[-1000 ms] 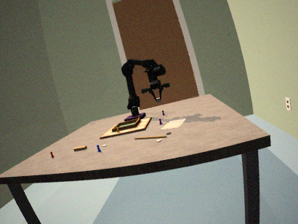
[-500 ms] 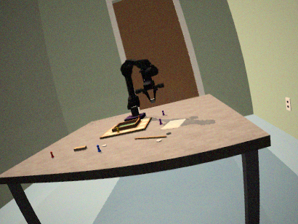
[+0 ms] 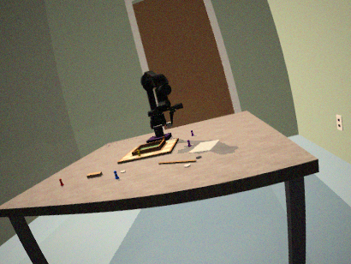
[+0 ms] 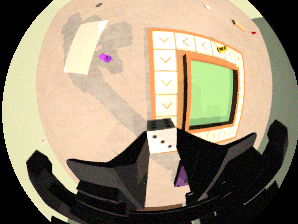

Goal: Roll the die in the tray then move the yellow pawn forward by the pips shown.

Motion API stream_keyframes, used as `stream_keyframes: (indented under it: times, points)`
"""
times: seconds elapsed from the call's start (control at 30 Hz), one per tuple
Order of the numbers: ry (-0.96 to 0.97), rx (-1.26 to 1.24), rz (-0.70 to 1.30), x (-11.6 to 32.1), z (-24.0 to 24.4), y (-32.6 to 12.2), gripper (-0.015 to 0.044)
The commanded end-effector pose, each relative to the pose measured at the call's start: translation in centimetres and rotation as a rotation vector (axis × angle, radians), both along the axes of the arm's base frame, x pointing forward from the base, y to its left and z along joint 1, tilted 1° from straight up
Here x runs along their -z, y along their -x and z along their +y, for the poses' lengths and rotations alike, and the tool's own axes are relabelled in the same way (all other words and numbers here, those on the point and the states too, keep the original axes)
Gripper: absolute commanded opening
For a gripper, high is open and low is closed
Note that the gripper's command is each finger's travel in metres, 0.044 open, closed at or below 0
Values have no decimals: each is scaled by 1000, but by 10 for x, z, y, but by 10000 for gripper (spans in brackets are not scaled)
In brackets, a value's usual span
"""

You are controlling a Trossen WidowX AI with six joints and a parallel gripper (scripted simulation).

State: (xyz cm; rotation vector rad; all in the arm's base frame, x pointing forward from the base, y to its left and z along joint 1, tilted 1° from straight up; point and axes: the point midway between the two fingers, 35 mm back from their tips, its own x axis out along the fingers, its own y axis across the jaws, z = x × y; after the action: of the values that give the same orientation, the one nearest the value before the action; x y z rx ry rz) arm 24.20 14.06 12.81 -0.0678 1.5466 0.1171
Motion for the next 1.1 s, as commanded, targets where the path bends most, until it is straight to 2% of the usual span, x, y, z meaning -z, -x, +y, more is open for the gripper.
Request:
stream_keyframes:
  times: [0.0,0.87,1.07]
  points:
    - [-1,-6,-4,3,-12,-5,0]
    - [8,84,2,24,-128,-32,0]
    - [6,91,-47,27,-135,-32,0]
